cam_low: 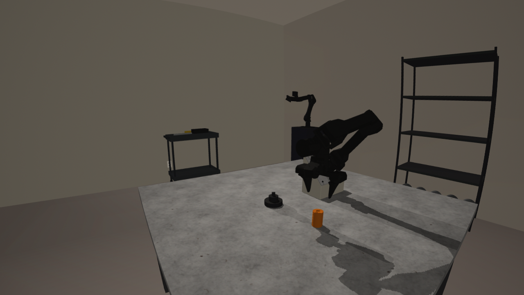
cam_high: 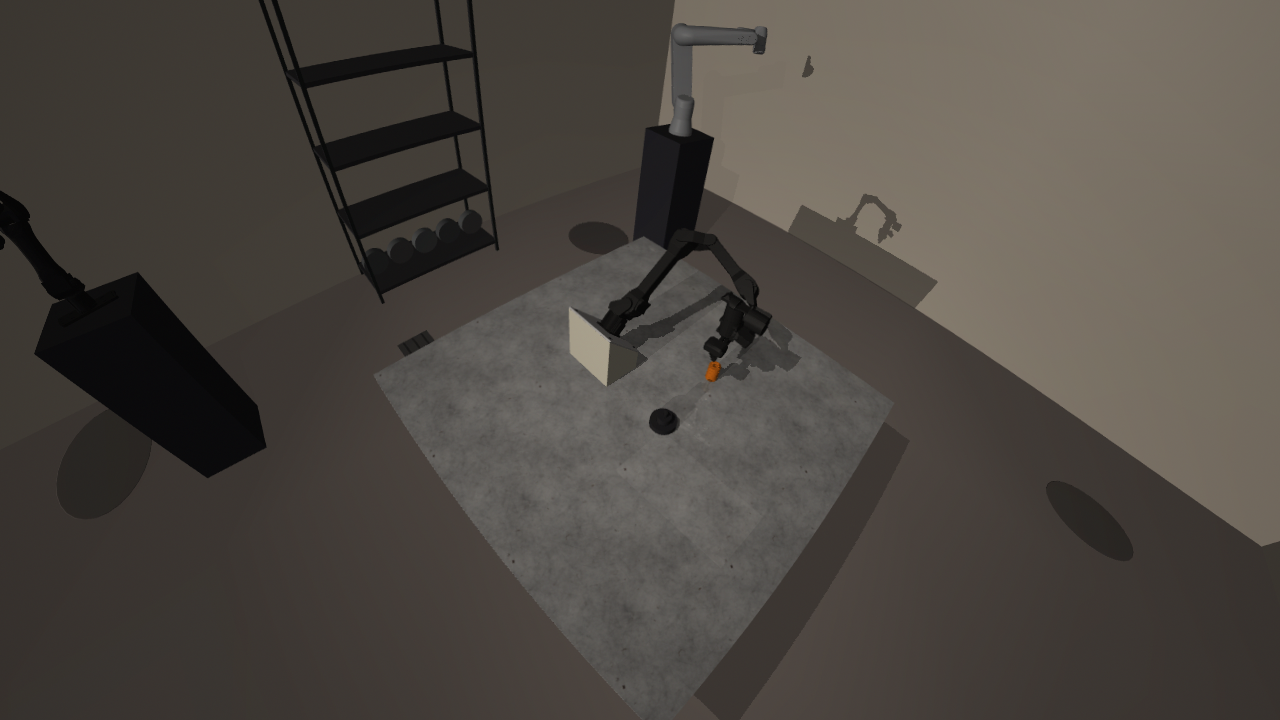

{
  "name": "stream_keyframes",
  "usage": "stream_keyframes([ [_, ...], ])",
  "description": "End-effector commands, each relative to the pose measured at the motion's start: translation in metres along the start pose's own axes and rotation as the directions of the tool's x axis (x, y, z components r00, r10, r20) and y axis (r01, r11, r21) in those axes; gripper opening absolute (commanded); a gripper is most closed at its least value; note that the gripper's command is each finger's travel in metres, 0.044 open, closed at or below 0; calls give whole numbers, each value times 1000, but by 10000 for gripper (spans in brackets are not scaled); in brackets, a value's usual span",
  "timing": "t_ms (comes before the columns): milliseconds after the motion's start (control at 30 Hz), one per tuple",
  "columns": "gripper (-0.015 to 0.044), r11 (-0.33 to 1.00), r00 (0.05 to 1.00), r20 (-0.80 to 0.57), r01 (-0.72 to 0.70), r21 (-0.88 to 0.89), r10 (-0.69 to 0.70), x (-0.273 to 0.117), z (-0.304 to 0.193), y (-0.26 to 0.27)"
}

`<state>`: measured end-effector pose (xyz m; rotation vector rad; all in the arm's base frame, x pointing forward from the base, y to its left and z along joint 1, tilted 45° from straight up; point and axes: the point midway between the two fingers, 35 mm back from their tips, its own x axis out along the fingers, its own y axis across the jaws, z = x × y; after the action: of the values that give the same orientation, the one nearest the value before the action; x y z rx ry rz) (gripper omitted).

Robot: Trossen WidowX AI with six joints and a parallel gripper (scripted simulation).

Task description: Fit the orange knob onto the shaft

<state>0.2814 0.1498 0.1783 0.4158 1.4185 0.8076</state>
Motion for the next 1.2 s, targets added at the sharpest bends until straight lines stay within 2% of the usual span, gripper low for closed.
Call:
stream_keyframes([
  [0,440,998,1000,1,-3,59,3,0,0,0],
  [100,440,998,1000,1,-3,59,3,3,1,0],
  [200,440,998,1000,2,-5,59,5,31,1,0],
  [433,440,998,1000,2,-6,58,6,47,0,1],
  [1167,440,998,1000,2,-5,58,5,78,1,1],
])
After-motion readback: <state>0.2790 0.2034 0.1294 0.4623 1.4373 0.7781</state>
